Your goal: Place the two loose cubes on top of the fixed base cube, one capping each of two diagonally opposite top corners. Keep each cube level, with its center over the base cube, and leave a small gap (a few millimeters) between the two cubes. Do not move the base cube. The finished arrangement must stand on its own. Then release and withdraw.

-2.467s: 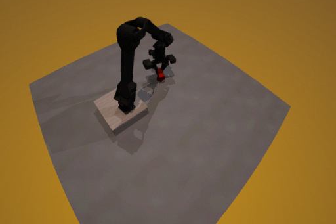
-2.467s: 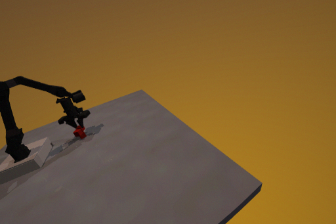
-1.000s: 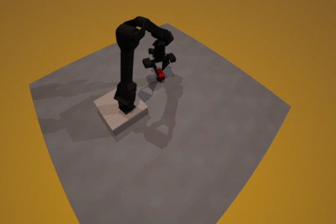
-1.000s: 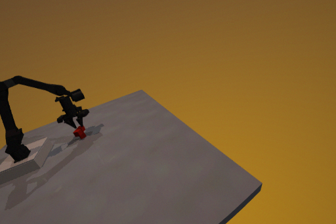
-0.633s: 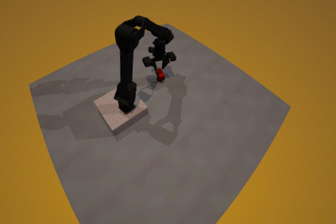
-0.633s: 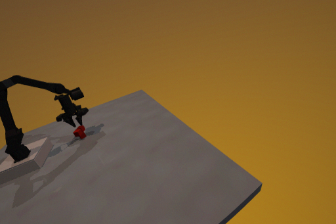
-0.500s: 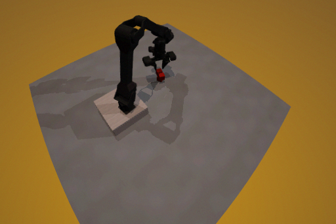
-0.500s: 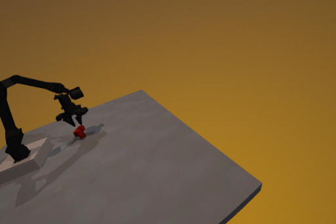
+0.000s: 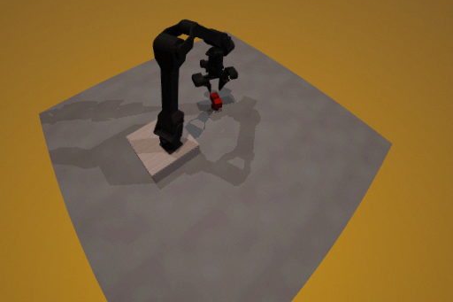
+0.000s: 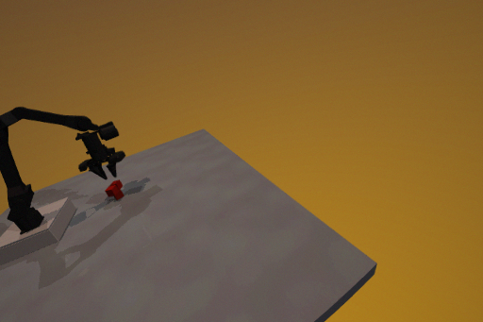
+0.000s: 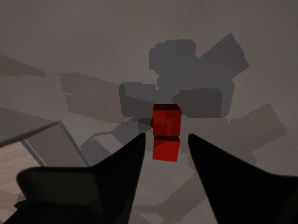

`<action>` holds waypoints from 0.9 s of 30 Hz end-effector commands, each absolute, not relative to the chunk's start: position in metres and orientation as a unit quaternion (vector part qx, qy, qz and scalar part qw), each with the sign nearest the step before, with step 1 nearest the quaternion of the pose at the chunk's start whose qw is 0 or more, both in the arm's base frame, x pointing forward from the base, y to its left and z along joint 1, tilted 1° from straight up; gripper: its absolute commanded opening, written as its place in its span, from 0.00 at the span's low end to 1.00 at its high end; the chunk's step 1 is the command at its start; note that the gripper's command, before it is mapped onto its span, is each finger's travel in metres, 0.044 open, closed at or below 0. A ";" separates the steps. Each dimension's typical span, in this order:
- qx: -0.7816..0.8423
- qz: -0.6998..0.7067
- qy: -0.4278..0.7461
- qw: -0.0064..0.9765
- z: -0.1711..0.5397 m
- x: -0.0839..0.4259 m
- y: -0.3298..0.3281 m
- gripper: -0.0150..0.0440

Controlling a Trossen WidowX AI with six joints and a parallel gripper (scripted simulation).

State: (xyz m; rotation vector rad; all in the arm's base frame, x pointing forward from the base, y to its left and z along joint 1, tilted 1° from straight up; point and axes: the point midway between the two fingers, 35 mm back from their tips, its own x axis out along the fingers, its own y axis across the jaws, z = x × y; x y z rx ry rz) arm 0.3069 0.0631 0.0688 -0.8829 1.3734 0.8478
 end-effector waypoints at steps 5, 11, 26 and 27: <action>-0.382 0.365 0.591 0.610 0.081 0.308 0.064 0.60; -0.382 0.365 0.591 0.610 0.086 0.308 0.064 0.60; -0.382 0.365 0.591 0.610 0.094 0.308 0.064 0.65; -0.382 0.365 0.591 0.609 0.095 0.307 0.064 0.69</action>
